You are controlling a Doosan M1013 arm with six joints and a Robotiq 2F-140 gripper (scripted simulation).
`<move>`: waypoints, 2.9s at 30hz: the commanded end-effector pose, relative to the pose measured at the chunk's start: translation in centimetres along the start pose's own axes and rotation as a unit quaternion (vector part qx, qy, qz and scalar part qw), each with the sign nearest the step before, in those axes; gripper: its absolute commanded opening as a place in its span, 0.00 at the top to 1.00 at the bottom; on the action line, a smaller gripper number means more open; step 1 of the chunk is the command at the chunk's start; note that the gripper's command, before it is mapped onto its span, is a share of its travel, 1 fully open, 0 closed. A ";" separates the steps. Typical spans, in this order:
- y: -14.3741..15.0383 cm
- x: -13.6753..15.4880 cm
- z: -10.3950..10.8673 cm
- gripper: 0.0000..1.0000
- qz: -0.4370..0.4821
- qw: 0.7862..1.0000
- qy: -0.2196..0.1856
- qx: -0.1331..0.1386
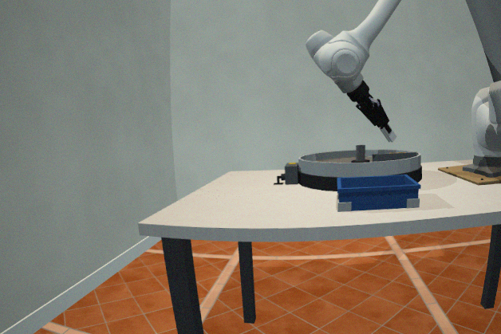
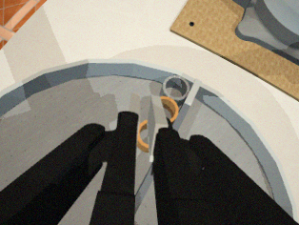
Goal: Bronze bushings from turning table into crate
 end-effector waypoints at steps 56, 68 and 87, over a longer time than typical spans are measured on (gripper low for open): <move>0.2 2.1 -2.6 0.94 0.000 1.000 0.000 0.000; 0.2 2.1 -2.6 0.94 0.000 1.000 0.000 0.000; 0.3 2.7 -3.2 0.94 0.000 1.000 0.000 0.000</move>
Point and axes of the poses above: the point where the finger pads meet when closed, its own z axis back along the fingers, its own y axis across the jaws, x = y × z, the point moved 7 cm from there along z, back along the fingers, and after that the axes turned 5 degrees about -z, right-handed, at the moved point
